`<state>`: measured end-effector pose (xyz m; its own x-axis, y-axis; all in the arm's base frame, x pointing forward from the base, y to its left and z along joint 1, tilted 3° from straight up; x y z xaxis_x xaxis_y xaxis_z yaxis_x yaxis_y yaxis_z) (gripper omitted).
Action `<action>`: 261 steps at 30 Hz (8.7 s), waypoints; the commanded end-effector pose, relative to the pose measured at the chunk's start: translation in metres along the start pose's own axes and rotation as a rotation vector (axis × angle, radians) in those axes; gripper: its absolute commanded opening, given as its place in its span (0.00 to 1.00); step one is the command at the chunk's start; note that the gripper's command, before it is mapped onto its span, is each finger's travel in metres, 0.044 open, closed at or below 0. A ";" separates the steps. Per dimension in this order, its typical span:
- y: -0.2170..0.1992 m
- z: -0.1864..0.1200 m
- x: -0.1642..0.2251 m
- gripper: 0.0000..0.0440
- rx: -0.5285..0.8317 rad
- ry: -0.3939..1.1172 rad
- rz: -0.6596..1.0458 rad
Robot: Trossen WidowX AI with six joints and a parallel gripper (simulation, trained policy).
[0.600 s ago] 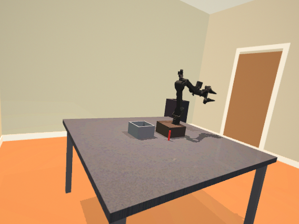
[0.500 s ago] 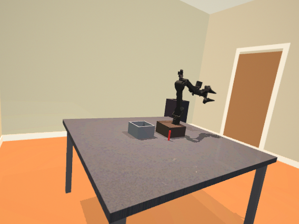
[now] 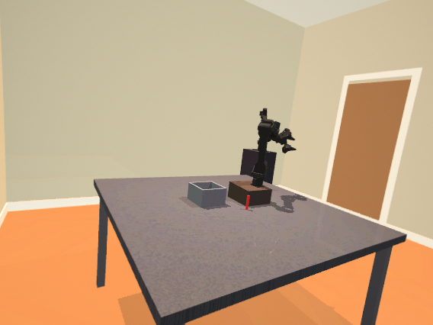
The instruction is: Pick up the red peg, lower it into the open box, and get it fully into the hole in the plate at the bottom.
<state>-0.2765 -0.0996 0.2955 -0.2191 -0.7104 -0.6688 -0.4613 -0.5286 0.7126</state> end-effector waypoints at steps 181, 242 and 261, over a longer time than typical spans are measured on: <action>-0.437 -0.316 -0.140 0.00 -2.066 1.262 -2.273; -0.416 -0.468 -0.031 0.40 -1.852 1.274 -2.316; -0.404 -0.527 -0.021 1.00 -1.989 1.316 -2.140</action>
<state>0.3431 -0.0977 0.1247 -0.5454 0.8021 -0.2431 0.8351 0.5448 -0.0762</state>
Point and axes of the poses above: the point midway between the two fingers, 35 mm back from their tips, its own z axis out along the fingers, its own y axis across the jaws, x = y × z, the point moved 10 cm from there along -z, back along the fingers, and after that the axes turned 2 degrees about z, right-handed, at the moved point
